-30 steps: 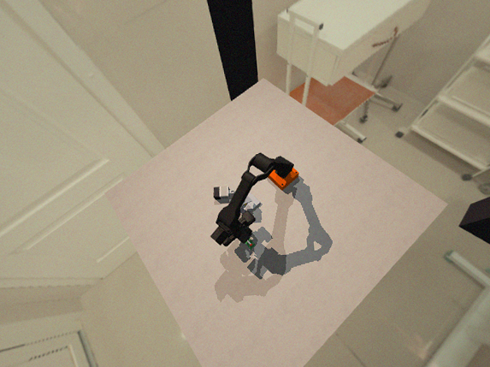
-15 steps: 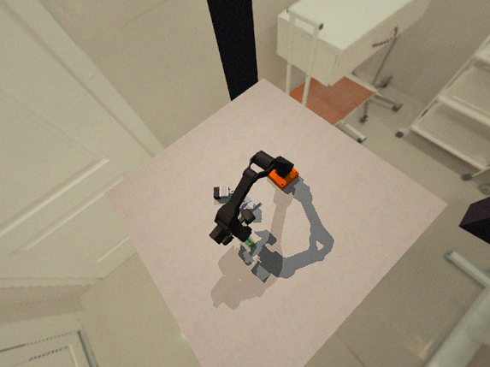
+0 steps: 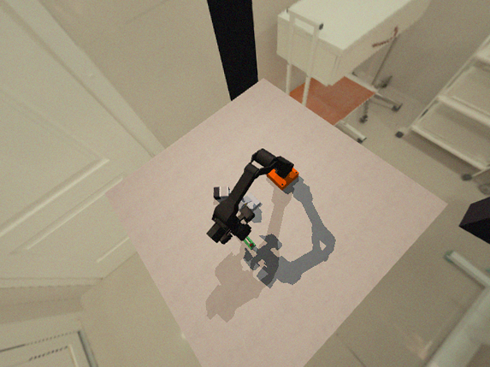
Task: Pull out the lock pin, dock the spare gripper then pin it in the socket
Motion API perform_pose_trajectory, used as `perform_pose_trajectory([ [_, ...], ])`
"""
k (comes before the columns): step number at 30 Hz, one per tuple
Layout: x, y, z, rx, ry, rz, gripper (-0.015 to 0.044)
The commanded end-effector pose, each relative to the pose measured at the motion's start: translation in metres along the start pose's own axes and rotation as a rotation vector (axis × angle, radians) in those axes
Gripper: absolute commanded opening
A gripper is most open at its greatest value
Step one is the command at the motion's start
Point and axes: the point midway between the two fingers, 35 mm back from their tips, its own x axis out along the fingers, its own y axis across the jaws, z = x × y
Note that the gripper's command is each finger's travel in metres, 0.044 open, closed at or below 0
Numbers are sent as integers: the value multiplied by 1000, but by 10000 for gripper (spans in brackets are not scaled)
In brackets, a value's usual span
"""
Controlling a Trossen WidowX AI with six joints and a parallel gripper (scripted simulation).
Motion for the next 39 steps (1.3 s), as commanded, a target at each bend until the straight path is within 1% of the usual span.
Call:
perform_pose_trajectory([
  [1,-11,0,1,0,0,0,440],
  [9,-31,2,3,1,0,2,440],
  [10,-24,1,2,1,0,3,440],
  [12,-26,1,3,1,0,3,440],
  [15,-37,1,4,1,0,2,440],
  [23,-81,3,7,1,0,1,440],
  [25,-85,4,8,1,0,1,440],
  [26,-77,1,5,24,0,-6,440],
  [28,-76,0,-14,193,6,-13,440],
  [36,-72,15,-132,1247,25,-70,440],
  [39,-70,25,-162,1532,25,-88,440],
])
